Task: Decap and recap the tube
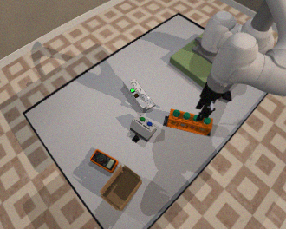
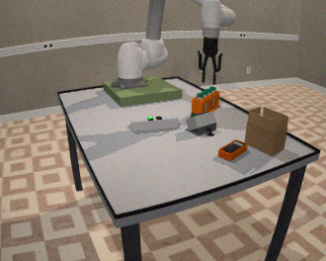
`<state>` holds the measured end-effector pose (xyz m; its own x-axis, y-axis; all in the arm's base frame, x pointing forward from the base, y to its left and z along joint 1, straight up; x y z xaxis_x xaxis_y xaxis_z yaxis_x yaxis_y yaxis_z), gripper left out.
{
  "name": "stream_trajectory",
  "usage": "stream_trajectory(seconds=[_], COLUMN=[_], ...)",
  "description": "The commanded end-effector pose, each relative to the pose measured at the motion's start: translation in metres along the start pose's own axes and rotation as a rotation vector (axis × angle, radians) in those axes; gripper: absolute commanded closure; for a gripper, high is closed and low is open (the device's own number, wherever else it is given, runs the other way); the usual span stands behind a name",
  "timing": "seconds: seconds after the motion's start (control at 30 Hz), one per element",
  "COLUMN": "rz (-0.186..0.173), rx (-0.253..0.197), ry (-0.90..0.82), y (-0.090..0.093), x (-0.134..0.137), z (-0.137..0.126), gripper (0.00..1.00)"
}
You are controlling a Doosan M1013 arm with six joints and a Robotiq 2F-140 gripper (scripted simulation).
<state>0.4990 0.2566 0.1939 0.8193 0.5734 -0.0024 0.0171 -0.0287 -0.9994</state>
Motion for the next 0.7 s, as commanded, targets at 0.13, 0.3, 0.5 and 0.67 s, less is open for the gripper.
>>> stream_trajectory(seconds=[0.13,0.3,0.5,0.67], rz=[-0.006,-0.006,-0.006,-0.006], rx=[0.033,0.033,0.033,0.033], ry=[-0.072,-0.072,-0.072,-0.072], y=[0.001,0.004,0.022,0.034], x=[-0.002,-0.002,-0.002,-0.002], z=[-0.052,-0.052,-0.051,-0.051], gripper=[0.59,0.59,0.59,0.59])
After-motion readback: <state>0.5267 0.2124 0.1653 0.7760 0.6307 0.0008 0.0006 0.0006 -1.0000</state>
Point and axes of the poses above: the point where the finger pads meet when closed, its own y axis out along the fingers, its own x axis across the jaws, z = x × y, the point moved 6 cm from there along -y, back along the fingers, and after that the axes turned 6 degrees about y, right-handed, at the moved point
